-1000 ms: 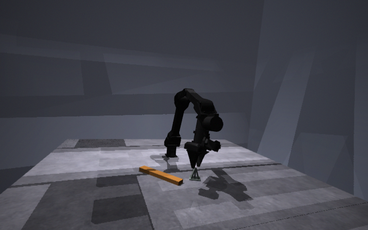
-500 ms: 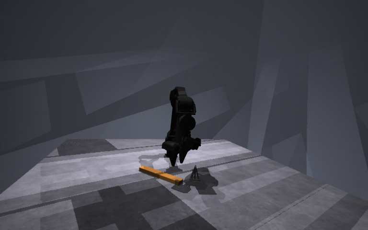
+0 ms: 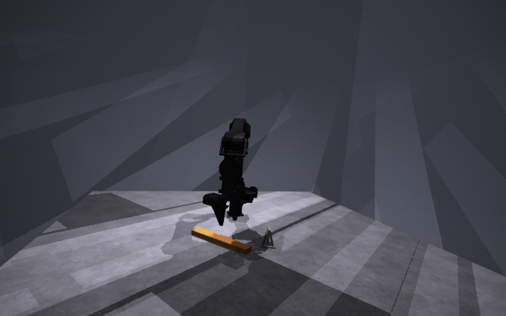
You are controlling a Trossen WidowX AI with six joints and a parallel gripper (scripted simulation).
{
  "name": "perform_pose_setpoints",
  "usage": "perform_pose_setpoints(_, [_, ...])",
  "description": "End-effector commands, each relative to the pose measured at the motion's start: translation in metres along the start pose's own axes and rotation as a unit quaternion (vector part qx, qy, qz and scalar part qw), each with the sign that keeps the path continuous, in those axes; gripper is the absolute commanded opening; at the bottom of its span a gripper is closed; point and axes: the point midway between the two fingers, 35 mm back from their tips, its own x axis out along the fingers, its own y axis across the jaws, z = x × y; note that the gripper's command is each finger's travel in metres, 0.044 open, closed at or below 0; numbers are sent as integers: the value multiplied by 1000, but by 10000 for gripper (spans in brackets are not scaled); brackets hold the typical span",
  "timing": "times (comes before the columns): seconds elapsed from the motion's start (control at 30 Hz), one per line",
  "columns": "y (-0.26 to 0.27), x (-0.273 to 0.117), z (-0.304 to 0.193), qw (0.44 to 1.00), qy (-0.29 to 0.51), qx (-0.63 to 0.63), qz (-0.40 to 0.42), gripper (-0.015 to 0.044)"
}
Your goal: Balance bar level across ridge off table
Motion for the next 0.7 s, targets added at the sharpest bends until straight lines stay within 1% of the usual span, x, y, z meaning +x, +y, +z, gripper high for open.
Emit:
perform_pose_setpoints(0.0, [2,13,0,1000,-2,-3,3,315])
perform_pose_setpoints(0.17, [3,39,-1,1000,-2,-3,3,315])
perform_pose_setpoints(0.4, [3,42,-1,1000,-2,-3,3,315])
perform_pose_setpoints(0.67, [3,54,0,1000,-2,-3,3,315])
